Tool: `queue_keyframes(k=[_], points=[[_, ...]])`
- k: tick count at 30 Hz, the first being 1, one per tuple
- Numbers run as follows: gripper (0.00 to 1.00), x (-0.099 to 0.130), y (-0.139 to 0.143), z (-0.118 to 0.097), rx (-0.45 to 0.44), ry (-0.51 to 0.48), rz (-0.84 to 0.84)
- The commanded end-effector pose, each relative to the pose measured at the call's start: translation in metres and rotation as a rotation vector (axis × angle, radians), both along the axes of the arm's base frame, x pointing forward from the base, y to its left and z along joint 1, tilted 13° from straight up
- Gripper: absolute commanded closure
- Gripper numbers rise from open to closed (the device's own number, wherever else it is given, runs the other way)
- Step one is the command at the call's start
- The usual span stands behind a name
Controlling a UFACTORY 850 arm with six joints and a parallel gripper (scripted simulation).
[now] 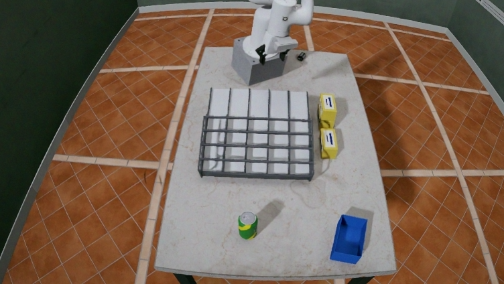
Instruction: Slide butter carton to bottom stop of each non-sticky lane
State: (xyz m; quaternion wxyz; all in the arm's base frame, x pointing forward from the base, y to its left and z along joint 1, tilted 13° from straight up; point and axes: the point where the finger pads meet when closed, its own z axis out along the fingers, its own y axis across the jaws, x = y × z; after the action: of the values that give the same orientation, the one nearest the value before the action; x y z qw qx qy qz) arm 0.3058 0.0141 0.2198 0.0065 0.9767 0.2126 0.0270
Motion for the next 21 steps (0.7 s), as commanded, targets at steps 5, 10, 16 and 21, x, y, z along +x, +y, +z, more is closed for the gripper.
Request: queue_keyframes(k=[5,10,16,21], points=[[0.00,0.0005,0.0000,0.0007,0.133,-0.095,-0.374],[0.00,0.0005,0.0000,0.0007,0.133,-0.095,-0.374],[0.00,0.0006,-0.0004,0.0008,0.166,-0.120,-0.473],[0.00,0.0006,-0.0004,0.0008,0.166,-0.120,-0.473]])
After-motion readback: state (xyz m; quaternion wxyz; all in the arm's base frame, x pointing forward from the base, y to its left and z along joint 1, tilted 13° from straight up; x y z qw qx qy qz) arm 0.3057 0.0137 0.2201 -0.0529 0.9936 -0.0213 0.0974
